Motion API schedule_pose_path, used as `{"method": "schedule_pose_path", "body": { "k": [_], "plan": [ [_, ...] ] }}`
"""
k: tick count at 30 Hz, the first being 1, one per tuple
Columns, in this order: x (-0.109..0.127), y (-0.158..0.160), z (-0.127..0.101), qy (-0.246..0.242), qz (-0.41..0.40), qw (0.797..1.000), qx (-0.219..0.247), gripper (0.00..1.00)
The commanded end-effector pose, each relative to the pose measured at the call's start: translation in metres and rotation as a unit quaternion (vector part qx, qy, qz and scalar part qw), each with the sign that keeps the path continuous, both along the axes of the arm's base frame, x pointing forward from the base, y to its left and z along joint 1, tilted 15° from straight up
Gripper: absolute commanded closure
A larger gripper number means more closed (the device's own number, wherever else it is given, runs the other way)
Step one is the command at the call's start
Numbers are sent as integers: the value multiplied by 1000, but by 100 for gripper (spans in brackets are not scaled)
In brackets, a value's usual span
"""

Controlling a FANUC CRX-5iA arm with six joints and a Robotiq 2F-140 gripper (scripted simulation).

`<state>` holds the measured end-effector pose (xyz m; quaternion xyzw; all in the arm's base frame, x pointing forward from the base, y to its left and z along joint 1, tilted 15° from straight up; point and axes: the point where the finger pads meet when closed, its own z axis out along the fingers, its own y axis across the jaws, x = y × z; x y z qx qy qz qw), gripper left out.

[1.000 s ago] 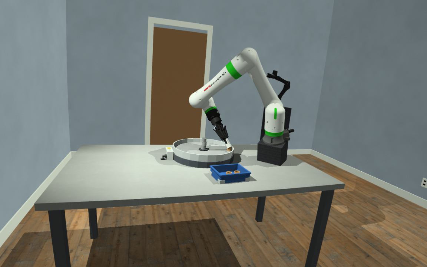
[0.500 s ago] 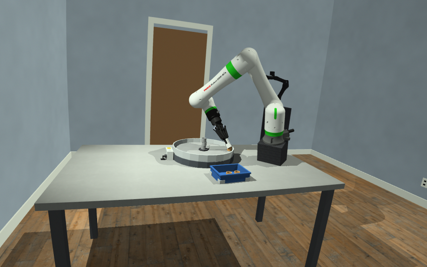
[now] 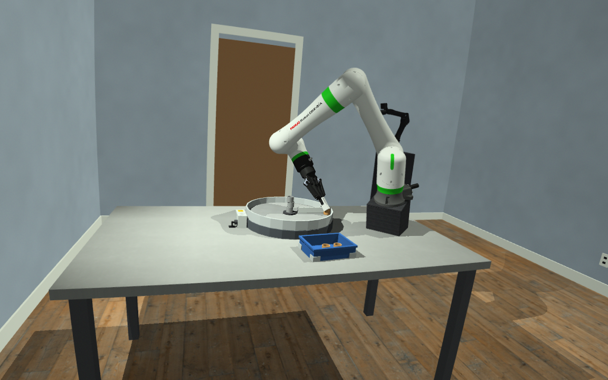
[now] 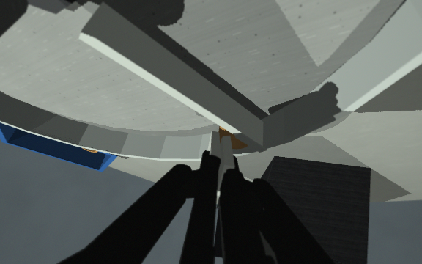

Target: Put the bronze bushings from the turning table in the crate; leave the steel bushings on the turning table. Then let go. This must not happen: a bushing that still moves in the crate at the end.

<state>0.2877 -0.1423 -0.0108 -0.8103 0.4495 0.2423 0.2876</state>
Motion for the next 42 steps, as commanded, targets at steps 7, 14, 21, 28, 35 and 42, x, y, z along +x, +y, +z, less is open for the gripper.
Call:
{"method": "schedule_pose_path", "body": {
  "k": [7,14,21,28,35,42],
  "plan": [
    [-1,0,0,1,0,1000,0,100],
    [-1,-1,3,1,0,1000,0,100],
    [-5,-3,19,1,0,1000,0,100],
    [-9,-7,39,1,0,1000,0,100],
    [-16,-12,72,1,0,1000,0,100],
    [-22,-16,100,1,0,1000,0,100]
  ]
}}
